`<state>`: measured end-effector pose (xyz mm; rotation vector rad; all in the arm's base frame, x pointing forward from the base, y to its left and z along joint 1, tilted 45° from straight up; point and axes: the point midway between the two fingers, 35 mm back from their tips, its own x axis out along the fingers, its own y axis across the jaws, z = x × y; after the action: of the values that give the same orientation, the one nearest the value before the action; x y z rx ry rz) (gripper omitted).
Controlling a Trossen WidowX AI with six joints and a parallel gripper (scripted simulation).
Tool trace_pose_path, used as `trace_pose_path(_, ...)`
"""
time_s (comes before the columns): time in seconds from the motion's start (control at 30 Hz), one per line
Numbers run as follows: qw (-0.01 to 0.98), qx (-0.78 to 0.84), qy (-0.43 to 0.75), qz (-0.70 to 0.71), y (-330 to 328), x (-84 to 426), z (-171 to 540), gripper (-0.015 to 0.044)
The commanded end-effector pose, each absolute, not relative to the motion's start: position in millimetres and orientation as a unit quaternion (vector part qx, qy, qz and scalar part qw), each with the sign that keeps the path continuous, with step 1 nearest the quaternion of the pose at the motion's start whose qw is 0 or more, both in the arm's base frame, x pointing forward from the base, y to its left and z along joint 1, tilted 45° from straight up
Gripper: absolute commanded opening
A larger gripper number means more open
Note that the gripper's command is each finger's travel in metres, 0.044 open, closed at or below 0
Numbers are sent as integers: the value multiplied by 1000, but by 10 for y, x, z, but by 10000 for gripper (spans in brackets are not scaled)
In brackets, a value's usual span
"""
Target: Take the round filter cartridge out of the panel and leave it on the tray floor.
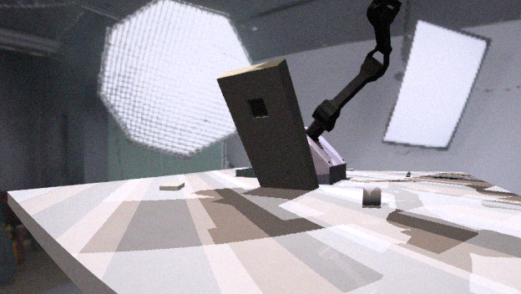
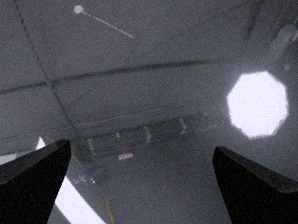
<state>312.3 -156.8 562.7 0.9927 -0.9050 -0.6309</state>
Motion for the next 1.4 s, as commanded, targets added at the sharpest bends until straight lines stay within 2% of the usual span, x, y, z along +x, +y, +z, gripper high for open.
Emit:
trace_pose_path(0.0, 741, 449, -408, -287, -1573, 3140, 5608, 374)
trace_pose_path(0.13, 812, 396, -318, -285, -1673, 3465, 5180, 269)
trace_pose_path(0.37, 905, 323, -109, -253, -1853, 3852, 4021, 91)
trace_pose_path(0.57, 929, 310, 63, -191, -1875, 3806, 2937, 91)
trace_pose_path(0.83, 899, 370, 226, -64, -1595, 3311, 1734, 91)
trace_pose_path(1.07, 839, 471, 265, 64, -1138, 2730, 1173, 91)
trace_pose_path(1.37, 833, 481, 264, 75, -1092, 2680, 1144, 91)
